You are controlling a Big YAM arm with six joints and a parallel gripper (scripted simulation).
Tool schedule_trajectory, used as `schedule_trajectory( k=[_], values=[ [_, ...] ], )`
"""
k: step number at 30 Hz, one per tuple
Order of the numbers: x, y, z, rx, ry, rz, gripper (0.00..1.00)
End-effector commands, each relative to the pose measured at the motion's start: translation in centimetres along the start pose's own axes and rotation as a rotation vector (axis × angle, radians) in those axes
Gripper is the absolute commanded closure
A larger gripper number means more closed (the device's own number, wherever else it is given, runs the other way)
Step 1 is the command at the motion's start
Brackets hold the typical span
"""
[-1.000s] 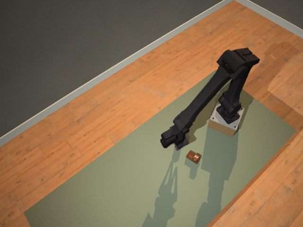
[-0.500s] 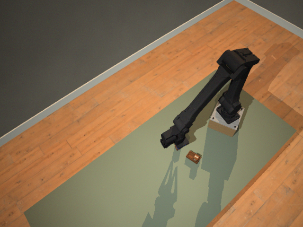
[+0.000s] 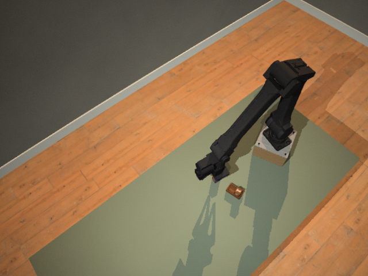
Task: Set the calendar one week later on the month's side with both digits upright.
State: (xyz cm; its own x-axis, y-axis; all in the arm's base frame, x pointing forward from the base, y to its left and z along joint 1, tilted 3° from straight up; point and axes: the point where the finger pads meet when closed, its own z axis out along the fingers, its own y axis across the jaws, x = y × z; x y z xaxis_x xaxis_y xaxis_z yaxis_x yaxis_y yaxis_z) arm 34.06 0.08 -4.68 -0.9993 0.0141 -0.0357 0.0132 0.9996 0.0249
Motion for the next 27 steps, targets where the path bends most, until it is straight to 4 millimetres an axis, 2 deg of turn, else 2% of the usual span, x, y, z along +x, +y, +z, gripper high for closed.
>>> schedule_trajectory(
  k=[1,8,11,22,24,25,27],
  values=[
    [-1.2,0.5,-0.5,-0.001,-0.033,-0.005,0.54],
    [-1.6,0.5,-1.7,-0.001,-0.042,-0.005,0.54],
    [-2.6,0.4,-2.8,-0.001,-0.061,-0.005,0.54],
    [-2.6,0.1,-6.6,0.000,-0.066,-0.005,0.54],
    [-2.6,0.1,-6.6,0.000,-0.066,-0.005,0.54],
    [0.0,0.0,-4.5,0.000,0.009,-0.003,0.54],
    [-0.6,0.0,-5.4,0.000,-0.015,-0.004,0.54]
  ],
)
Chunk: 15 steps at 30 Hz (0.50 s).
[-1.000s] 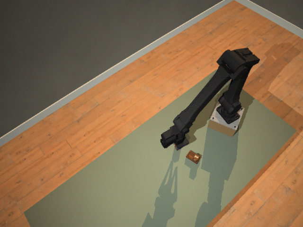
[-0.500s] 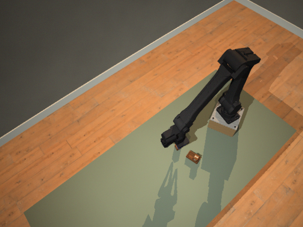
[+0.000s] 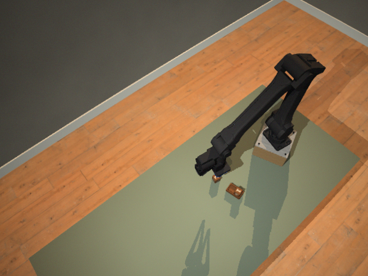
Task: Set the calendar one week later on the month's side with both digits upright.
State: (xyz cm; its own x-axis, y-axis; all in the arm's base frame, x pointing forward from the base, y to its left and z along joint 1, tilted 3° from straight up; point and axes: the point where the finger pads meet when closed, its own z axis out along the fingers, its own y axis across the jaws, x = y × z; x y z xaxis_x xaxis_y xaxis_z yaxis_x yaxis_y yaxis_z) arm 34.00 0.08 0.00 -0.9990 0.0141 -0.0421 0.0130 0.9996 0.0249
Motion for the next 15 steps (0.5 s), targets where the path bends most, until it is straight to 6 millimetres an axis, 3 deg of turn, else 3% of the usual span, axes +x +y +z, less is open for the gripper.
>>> schedule_trajectory(
  k=[1,15],
  values=[
    [-1.4,-0.1,-1.3,0.000,-0.030,-0.004,0.54],
    [-0.6,0.0,-0.9,0.000,-0.269,0.004,0.54]
  ],
)
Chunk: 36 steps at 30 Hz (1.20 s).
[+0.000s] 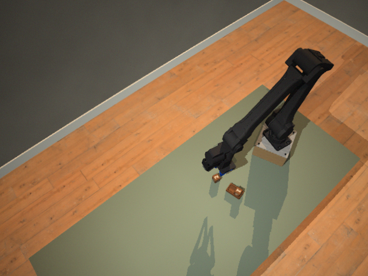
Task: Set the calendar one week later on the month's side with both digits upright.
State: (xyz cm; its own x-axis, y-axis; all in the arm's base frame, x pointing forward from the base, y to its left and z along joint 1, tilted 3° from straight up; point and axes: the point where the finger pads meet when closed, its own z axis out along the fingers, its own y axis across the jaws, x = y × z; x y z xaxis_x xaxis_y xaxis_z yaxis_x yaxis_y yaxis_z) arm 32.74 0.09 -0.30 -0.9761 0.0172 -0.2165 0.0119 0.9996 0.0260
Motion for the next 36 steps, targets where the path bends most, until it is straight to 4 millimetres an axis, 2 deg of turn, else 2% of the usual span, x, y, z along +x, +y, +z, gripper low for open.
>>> schedule_trajectory(
  k=[1,4,5,7,14,21,23,24,26,36],
  values=[
    [-2.0,0.0,-0.9,0.002,-0.110,0.006,0.54],
    [-2.3,0.0,-0.8,0.002,-0.125,0.005,0.54],
    [-3.9,0.0,-1.1,0.002,-0.142,0.005,0.54],
    [-1.9,0.0,-0.6,0.002,-0.129,0.006,0.54],
    [-1.9,0.2,-0.7,-0.001,-0.315,0.003,0.54],
    [-1.7,0.3,-0.8,-0.003,-0.384,-0.003,0.54],
    [-4.0,0.4,-1.5,-0.003,-0.412,-0.004,0.54],
    [-3.6,0.4,-1.3,-0.003,-0.405,-0.004,0.54],
    [-1.3,0.3,-0.1,-0.002,-0.373,-0.003,0.54],
    [-1.2,0.3,0.2,-0.003,-0.526,0.000,0.54]
  ],
)
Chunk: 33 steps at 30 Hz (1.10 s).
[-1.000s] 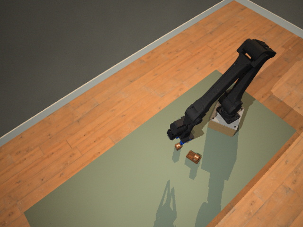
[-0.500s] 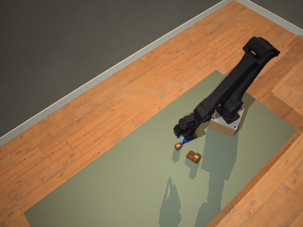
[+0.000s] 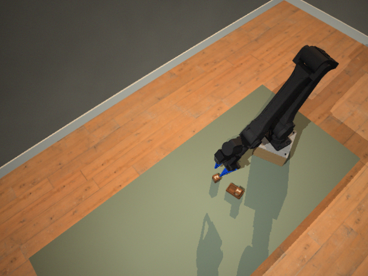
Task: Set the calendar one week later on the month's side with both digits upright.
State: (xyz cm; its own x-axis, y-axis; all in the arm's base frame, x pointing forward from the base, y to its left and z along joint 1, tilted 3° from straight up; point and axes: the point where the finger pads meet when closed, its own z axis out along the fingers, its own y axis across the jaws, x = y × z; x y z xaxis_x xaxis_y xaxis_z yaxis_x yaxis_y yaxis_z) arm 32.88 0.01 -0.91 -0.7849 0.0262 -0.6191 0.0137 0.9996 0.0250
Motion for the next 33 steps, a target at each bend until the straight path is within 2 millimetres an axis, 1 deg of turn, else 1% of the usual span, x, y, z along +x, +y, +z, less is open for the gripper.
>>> schedule_trajectory(
  k=[1,7,9,11,12,15,25,33],
  values=[
    [-1.2,0.4,0.1,-0.006,-0.098,0.000,0.54],
    [-1.1,0.4,-0.3,-0.007,-0.170,-0.002,0.54],
    [-3.4,0.5,-0.1,-0.008,-0.210,-0.002,0.54],
    [-3.3,0.4,-0.1,-0.007,-0.208,-0.002,0.54],
    [-2.7,0.4,-0.2,-0.007,-0.199,-0.002,0.54],
    [-2.5,0.4,-0.2,-0.007,-0.194,-0.002,0.54],
    [-2.4,0.4,-0.2,-0.007,-0.193,-0.002,0.54],
    [-1.7,0.4,0.0,-0.008,-0.184,-0.002,0.54]
  ],
)
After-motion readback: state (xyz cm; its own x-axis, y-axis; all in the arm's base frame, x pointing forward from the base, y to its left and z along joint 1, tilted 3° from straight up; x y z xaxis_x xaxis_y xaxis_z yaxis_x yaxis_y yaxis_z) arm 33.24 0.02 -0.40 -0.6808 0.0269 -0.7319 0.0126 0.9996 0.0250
